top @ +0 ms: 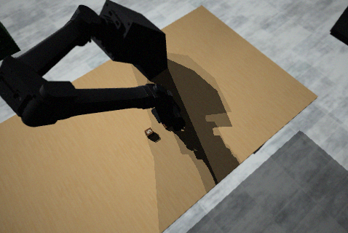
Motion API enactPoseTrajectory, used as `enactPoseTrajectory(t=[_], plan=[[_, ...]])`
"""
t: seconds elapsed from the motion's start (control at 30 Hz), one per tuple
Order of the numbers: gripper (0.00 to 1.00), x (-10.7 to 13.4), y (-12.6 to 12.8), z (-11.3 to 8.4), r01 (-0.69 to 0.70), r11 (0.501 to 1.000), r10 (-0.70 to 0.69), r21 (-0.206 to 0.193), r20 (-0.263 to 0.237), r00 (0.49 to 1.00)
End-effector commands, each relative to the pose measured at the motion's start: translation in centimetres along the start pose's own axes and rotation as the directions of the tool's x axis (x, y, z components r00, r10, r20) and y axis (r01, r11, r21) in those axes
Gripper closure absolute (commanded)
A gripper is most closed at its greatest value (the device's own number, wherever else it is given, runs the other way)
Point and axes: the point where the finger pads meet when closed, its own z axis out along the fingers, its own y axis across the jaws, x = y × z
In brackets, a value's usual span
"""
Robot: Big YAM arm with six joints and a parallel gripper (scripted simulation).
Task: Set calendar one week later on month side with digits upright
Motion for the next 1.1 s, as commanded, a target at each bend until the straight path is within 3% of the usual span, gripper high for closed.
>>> enactPoseTrajectory(t=[0.0, 1.07], plan=[[0.75, -1.03, 0.05, -0.08, -0.001, 1.0, 0.001, 0.001, 0.025, 1.0], [0.75, -1.45, 0.05, -0.46, -0.005, 1.0, 0.005, 0.001, 0.037, 0.999]])
